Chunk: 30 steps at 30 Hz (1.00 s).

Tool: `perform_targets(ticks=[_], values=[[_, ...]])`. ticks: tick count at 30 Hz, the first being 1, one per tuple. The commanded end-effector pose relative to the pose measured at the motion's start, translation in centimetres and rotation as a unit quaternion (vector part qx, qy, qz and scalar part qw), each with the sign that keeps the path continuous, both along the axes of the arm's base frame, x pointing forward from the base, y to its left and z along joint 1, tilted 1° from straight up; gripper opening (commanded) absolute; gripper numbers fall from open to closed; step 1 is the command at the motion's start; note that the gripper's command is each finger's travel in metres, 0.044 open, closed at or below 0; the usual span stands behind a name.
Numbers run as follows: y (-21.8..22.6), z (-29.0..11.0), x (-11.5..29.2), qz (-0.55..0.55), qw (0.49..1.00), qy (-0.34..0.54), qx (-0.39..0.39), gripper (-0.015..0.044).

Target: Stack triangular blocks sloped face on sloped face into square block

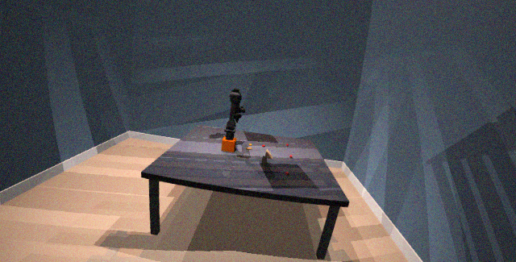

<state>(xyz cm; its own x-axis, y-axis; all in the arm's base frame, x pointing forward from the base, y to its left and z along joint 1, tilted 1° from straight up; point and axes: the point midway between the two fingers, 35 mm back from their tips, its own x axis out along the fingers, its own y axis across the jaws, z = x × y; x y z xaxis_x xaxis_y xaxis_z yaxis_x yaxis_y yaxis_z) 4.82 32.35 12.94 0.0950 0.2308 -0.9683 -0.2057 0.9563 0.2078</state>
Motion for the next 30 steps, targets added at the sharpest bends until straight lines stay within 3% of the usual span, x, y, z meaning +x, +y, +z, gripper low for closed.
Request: perform_targets(ticks=[1, 9, 17, 24, 30], values=[[-1.9, -1.0, 6.9, -0.044, 0.998, -0.015, -0.031, 0.0440], [-7.6, -2.2, 17.6, -0.120, 0.991, -0.012, -0.063, 0.0440], [-16.7, -3.3, 25.7, -0.196, 0.977, 0.004, -0.082, 0.0440], [-26.5, -4.6, 29.6, -0.243, 0.966, 0.022, -0.089, 0.0440], [-35.6, -5.8, 30.2, -0.309, 0.946, 0.046, -0.088, 0.0440]])
